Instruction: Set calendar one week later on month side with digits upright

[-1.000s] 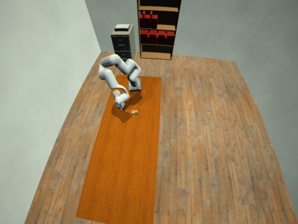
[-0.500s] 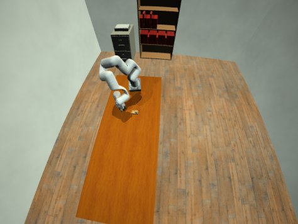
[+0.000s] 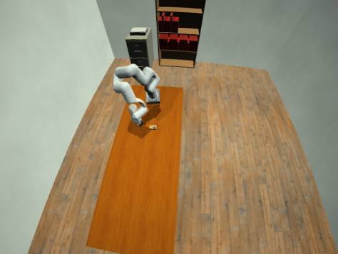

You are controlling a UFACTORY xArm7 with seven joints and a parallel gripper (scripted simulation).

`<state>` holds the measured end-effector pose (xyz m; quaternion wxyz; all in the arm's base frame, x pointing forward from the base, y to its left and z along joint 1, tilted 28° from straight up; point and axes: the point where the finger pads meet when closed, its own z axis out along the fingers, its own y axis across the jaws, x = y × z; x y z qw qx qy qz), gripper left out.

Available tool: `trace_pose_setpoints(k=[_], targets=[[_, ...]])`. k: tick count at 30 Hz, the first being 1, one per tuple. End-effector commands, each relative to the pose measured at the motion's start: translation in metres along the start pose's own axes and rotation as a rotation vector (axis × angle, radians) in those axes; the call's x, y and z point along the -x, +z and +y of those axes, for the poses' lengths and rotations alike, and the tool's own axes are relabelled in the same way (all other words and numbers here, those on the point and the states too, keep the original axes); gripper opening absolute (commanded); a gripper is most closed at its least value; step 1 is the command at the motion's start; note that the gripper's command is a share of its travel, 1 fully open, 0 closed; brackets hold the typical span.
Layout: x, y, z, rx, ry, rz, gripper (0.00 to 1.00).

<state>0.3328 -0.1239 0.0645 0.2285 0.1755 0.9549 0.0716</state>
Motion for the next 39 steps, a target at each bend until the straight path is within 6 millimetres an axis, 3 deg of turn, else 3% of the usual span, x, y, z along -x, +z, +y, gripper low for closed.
trace_pose_setpoints(k=[1,32,33,39], targets=[[0.0006,0.0000,-0.0001,-0.001,0.000,-0.002,0.47],[0.0006,0.0000,-0.0001,-0.001,0.000,-0.002,0.47],[0.0006,0.0000,-0.0001,-0.001,0.000,-0.002,0.27],[0.0006,0.0000,-0.0001,-0.001,0.000,-0.002,0.27]])
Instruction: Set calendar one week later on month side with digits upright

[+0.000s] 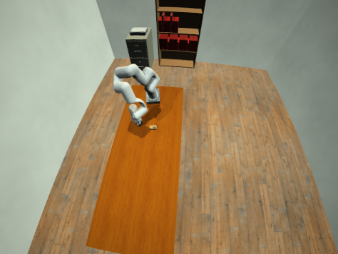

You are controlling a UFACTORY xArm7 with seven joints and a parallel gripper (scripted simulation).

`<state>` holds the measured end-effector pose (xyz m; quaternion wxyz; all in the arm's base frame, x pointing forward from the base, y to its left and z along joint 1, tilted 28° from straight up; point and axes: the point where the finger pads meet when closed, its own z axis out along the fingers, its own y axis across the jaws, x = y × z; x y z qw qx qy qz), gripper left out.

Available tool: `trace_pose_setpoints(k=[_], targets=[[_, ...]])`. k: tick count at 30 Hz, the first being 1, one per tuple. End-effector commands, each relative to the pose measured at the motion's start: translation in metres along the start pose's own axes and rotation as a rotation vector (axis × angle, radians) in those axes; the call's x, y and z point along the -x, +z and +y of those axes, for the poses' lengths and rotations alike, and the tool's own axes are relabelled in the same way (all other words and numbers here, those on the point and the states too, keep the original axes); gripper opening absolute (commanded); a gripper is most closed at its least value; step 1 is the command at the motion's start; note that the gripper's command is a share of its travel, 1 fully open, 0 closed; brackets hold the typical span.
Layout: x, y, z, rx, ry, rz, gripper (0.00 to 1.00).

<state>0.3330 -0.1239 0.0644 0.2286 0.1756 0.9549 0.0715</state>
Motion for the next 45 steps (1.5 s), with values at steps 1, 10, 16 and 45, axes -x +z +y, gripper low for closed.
trace_pose_setpoints(k=[1,10,16,45], targets=[[0.001,0.000,0.000,-0.001,0.000,-0.001,0.27],[0.001,0.000,0.000,-0.001,0.000,-0.001,0.27],[0.001,0.000,0.000,-0.001,0.000,-0.001,0.27],[0.000,-0.074,0.000,-0.001,0.000,-0.001,0.27]])
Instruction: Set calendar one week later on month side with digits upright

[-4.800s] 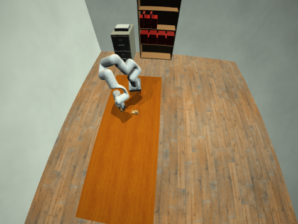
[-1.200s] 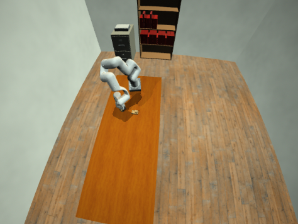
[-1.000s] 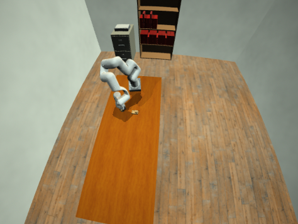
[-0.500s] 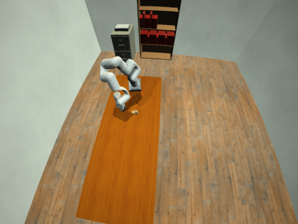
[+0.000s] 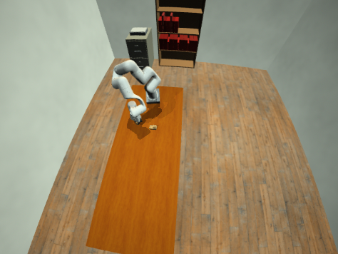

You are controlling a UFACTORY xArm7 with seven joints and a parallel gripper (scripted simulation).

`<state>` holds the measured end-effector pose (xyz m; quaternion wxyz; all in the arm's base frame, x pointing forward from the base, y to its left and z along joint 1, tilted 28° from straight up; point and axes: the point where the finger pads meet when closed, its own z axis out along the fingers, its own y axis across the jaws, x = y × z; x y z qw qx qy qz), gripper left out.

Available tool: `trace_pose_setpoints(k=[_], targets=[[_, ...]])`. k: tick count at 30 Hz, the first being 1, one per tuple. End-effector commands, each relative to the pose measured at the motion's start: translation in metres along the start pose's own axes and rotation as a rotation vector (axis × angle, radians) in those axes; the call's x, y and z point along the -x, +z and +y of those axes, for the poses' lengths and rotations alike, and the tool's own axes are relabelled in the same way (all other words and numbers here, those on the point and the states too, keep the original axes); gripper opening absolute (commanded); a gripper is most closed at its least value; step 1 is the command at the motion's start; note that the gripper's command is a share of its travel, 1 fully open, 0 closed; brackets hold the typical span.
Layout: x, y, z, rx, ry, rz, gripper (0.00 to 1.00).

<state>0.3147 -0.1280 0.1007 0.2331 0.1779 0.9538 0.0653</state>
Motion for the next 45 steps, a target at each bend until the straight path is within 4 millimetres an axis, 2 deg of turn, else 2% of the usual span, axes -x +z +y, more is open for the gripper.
trace_pose_setpoints(k=[1,6,20,23,25,27,31,32,40,42,45], targets=[[0.000,-0.040,0.001,0.011,-0.001,0.010,0.27],[0.000,-0.059,0.001,0.011,-0.001,0.010,0.27],[-0.001,-0.059,0.002,0.011,-0.037,0.012,0.27],[-0.002,-0.059,0.006,0.013,-0.163,0.017,0.27],[-0.002,-0.059,0.006,0.013,-0.163,0.017,0.27],[-0.004,-0.059,0.010,0.015,-0.304,0.021,0.27],[-0.005,-0.059,0.012,0.016,-0.392,0.023,0.27],[-0.005,-0.059,0.014,0.018,-0.471,0.024,0.27],[-0.007,-0.059,0.022,0.022,-0.765,0.027,0.27],[-0.007,-0.059,0.022,0.022,-0.765,0.027,0.27],[-0.008,-0.059,0.027,0.024,-0.915,0.026,0.27]])
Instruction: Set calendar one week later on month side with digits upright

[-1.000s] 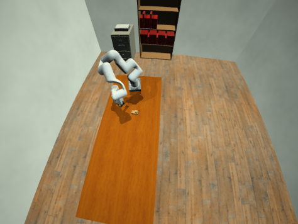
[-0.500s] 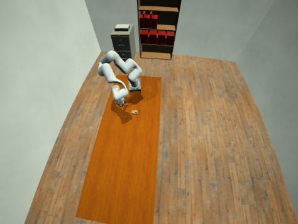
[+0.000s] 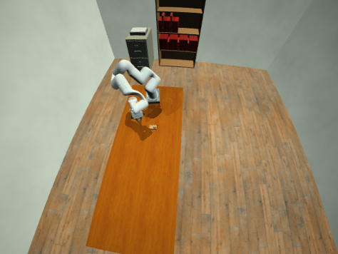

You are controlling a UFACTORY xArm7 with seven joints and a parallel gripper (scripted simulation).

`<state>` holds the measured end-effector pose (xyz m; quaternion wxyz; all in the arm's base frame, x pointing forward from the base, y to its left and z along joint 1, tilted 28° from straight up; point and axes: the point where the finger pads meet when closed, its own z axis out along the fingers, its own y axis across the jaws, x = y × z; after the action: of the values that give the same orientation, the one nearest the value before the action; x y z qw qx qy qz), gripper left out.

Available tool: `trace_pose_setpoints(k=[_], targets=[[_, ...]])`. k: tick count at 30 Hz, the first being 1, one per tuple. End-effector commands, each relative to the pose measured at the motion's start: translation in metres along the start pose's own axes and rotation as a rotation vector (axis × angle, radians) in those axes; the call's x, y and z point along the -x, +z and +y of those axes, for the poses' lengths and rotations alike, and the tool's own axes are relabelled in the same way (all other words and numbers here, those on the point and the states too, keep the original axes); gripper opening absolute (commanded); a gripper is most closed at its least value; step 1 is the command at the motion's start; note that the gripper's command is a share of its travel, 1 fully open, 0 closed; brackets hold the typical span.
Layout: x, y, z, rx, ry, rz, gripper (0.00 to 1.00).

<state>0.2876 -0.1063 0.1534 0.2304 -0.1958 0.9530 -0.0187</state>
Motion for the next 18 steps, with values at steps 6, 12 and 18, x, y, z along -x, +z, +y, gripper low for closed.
trace_pose_setpoints(k=[6,12,18], targets=[[0.006,-0.001,0.008,0.007,-0.364,-0.002,0.27],[0.010,-0.001,0.012,0.003,-0.590,-0.004,0.27],[0.014,-0.001,0.016,-0.002,-0.762,-0.007,0.27]])
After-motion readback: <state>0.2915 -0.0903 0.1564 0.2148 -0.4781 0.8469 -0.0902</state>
